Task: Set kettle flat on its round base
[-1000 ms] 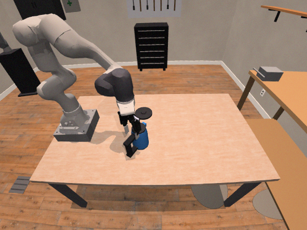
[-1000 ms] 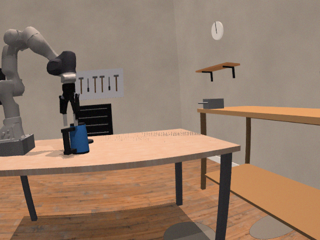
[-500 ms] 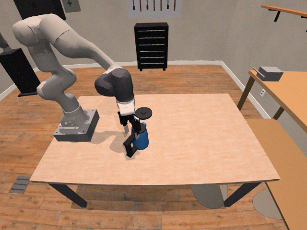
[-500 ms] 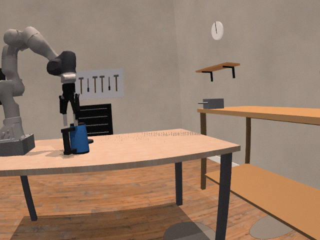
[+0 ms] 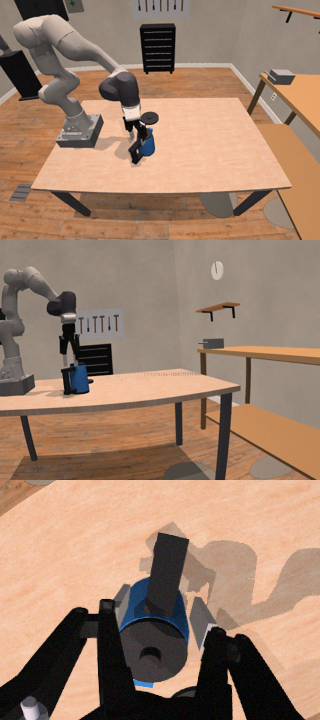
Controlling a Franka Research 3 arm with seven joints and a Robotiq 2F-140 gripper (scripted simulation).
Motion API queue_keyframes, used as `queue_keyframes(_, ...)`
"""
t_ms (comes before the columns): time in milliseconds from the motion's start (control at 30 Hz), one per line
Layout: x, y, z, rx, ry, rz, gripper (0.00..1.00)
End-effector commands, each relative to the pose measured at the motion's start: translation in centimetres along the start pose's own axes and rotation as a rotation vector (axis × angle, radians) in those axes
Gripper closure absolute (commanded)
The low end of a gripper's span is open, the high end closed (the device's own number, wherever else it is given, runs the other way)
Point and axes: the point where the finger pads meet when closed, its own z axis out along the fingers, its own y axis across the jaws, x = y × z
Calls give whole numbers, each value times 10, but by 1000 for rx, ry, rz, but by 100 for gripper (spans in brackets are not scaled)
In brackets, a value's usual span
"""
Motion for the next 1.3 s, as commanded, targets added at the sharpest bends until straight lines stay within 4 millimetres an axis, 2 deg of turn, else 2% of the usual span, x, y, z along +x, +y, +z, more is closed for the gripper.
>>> queue_keyframes(0,2,0,5,1,1,3,53)
queue_keyframes(700,2,0,45,1,1,3,53)
queue_keyframes(1267,2,0,49,1,1,3,53)
